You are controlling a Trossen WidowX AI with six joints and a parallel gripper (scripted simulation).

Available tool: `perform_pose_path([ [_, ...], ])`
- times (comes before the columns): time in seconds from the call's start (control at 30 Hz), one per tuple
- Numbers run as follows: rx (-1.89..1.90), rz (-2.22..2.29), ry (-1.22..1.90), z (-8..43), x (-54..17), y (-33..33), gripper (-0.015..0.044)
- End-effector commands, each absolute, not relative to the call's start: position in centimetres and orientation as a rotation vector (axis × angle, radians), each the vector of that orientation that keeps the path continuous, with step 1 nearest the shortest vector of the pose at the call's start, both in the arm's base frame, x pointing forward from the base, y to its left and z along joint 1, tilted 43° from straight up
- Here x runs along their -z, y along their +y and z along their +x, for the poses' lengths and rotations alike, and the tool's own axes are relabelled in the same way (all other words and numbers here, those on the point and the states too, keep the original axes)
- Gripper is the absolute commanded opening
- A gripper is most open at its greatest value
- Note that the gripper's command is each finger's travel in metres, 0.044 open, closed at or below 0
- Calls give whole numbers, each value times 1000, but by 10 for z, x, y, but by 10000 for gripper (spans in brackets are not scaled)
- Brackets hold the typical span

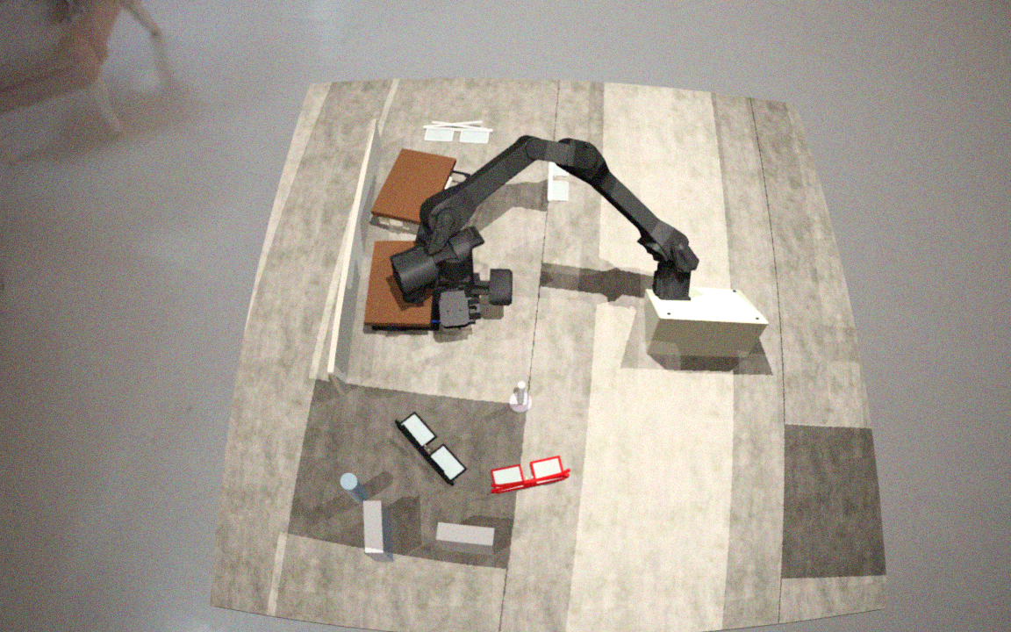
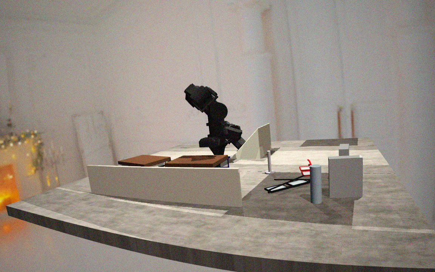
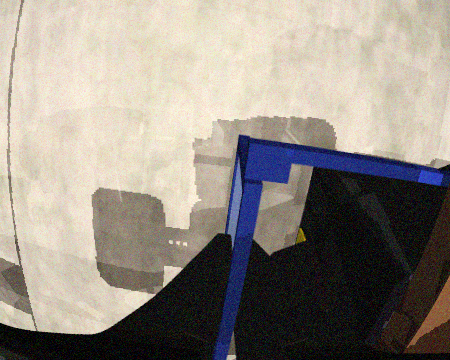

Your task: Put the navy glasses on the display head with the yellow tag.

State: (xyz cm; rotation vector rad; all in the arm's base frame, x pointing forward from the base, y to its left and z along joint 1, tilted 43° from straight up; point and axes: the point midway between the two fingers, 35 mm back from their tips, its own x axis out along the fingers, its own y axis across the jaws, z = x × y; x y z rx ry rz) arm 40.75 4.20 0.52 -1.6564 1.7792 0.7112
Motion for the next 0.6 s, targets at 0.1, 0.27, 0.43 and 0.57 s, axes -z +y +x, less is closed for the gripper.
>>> perform_pose_path([
  [0.1,-714,-1665,1784,416,-4,40,0],
  [0.27,-713,-1665,1784,421,-4,39,0],
  [0.43,-713,-1665,1784,423,-4,39,0],
  [0.57,-713,-1665,1784,423,-4,39,0],
])
